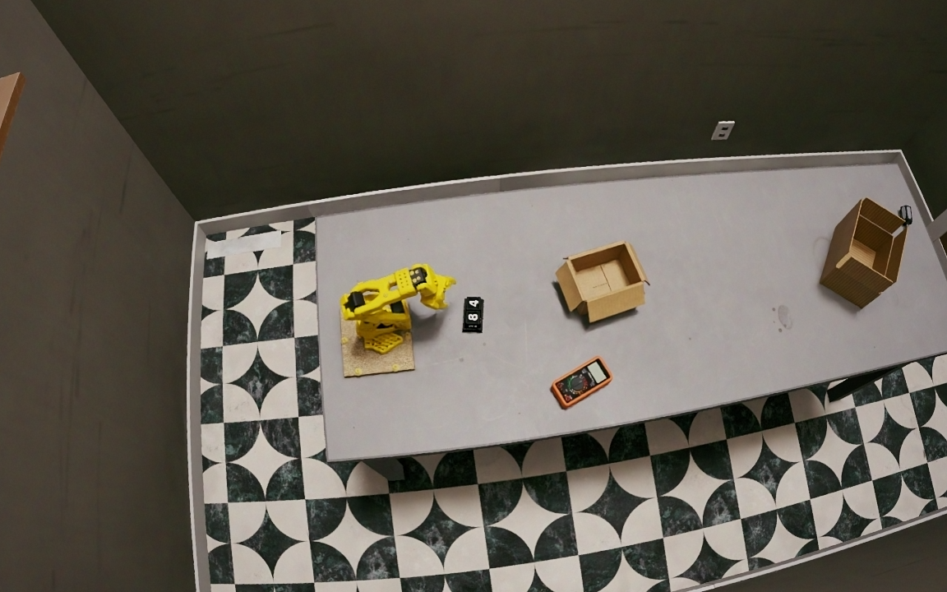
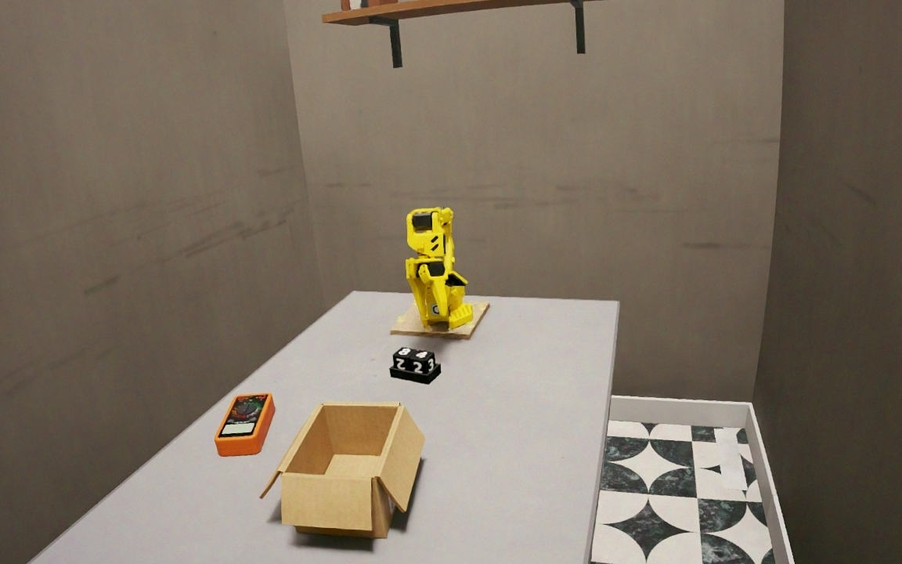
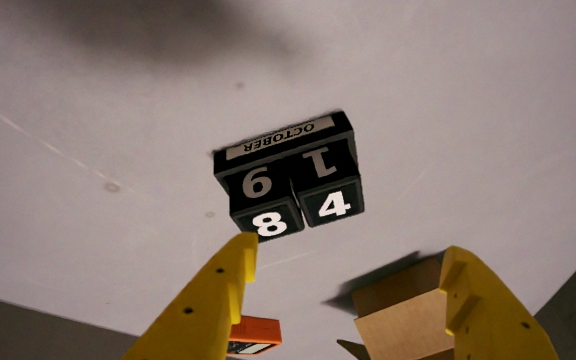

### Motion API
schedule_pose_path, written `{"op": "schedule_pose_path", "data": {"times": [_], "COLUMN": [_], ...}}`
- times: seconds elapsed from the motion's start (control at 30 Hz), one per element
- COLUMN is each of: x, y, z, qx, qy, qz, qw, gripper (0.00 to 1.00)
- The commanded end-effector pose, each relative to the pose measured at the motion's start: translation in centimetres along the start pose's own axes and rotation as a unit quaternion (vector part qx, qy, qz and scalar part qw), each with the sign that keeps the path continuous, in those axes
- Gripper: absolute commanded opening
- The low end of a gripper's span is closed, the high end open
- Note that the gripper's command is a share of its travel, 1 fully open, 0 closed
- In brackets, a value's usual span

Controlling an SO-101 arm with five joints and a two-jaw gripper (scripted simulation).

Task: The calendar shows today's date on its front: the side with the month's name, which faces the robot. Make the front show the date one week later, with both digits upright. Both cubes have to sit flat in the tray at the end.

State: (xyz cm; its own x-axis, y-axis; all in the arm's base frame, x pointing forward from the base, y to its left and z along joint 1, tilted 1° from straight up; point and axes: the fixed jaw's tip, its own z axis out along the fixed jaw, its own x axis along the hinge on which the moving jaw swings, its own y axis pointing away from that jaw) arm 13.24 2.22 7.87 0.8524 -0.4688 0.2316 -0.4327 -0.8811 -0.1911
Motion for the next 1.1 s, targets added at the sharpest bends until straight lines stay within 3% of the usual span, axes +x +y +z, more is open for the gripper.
{"op": "schedule_pose_path", "data": {"times": [0.0, 1.07], "x": [-0.25, -0.50], "y": [0.03, 0.09], "z": [0.28, 0.58], "qx": [-0.003, -0.008], "qy": [-0.007, -0.015], "qz": [-0.011, -0.021], "qw": [1.000, 1.000], "gripper": [0.30, 0.30]}}
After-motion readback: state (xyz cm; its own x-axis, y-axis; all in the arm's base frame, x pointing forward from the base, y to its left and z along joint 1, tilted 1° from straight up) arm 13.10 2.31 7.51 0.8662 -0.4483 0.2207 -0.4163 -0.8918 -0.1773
